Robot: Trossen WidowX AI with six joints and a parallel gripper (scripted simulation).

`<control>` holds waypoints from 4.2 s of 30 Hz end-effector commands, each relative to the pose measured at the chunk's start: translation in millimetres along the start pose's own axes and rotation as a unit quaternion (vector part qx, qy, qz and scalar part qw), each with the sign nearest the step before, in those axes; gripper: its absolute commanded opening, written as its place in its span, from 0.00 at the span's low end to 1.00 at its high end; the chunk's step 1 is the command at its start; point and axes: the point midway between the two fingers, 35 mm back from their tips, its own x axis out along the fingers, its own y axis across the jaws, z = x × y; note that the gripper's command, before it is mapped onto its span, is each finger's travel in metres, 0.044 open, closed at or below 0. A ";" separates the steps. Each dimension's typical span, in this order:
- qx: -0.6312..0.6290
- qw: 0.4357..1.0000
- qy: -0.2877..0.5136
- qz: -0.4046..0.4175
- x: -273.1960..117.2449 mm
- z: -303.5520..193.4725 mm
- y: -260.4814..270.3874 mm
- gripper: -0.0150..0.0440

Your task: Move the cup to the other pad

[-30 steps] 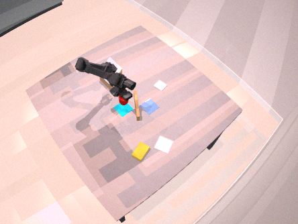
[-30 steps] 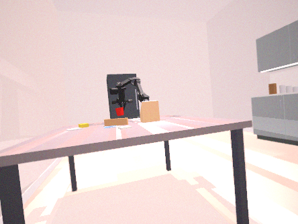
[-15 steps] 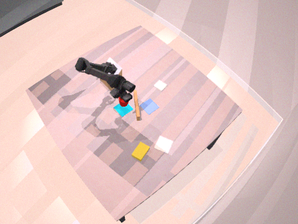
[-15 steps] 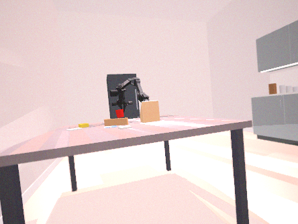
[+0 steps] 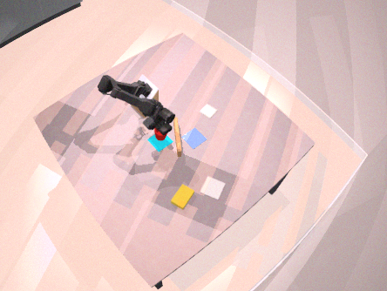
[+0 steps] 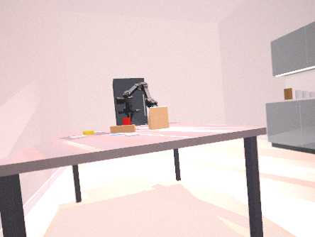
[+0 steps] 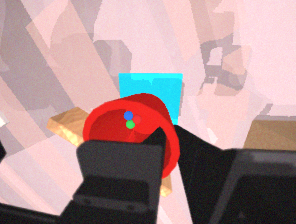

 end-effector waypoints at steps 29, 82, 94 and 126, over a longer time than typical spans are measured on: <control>-0.004 1.000 -0.004 -0.003 37.7 2.2 -6.0 0.25; -0.002 1.000 -0.001 -0.002 9.6 0.0 -3.0 0.47; -0.003 1.000 -0.002 -0.003 -3.0 -1.1 -4.4 0.47; -0.007 1.000 -0.001 -0.005 -45.3 -4.7 -7.0 1.00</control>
